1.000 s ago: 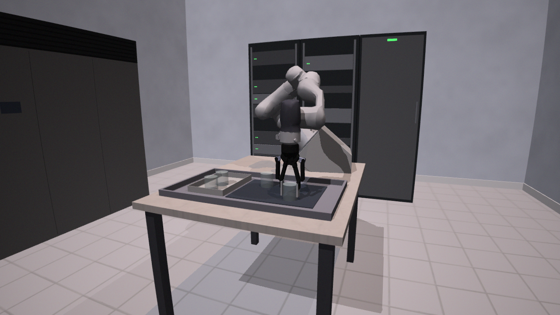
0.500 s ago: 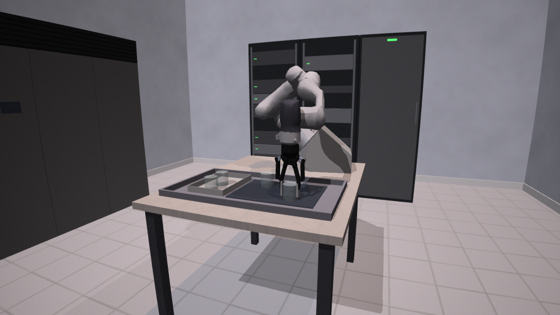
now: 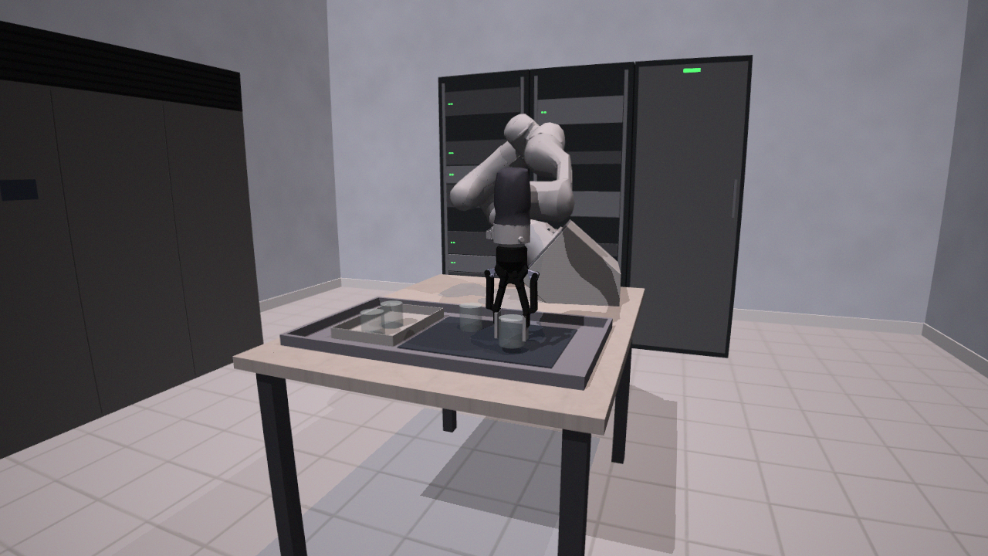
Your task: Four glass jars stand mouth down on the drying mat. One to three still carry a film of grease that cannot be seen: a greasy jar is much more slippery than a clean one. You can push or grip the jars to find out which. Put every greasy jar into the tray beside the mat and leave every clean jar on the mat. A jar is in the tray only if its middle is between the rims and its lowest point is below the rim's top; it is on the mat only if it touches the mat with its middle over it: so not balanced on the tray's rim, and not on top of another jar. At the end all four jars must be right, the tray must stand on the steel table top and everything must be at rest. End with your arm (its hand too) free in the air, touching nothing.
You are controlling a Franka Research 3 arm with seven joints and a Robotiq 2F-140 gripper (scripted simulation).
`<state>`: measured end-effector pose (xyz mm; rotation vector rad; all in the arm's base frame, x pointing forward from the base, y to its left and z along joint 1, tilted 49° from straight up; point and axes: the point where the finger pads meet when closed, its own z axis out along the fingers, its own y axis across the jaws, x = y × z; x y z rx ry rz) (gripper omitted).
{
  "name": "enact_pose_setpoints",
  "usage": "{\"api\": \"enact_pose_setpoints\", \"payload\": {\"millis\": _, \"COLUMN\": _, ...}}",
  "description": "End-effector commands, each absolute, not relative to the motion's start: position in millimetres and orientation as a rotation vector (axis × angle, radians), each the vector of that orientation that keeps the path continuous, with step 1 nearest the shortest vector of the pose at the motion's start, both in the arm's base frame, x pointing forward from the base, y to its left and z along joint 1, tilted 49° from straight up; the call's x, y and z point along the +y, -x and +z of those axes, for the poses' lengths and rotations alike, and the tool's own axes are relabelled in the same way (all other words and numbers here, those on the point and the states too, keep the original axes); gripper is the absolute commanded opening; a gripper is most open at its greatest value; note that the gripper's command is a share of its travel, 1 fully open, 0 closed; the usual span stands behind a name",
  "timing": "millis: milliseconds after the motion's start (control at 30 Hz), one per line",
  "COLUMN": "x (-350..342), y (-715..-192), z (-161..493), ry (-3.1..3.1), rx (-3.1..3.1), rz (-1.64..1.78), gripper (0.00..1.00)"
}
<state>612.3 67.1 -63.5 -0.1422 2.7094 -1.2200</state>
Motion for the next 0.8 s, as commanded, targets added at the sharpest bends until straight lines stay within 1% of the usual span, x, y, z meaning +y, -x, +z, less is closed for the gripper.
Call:
{"api": "enact_pose_setpoints", "payload": {"millis": 0, "x": 73.7, "y": -609.0, "z": -57.0, "ry": 0.132, "rx": 2.711, "rz": -1.224, "gripper": 0.0}}
{"api": "enact_pose_setpoints", "payload": {"millis": 767, "x": 114.9, "y": -598.6, "z": -20.6, "ry": 0.132, "rx": 2.711, "rz": -1.224, "gripper": 0.0}}
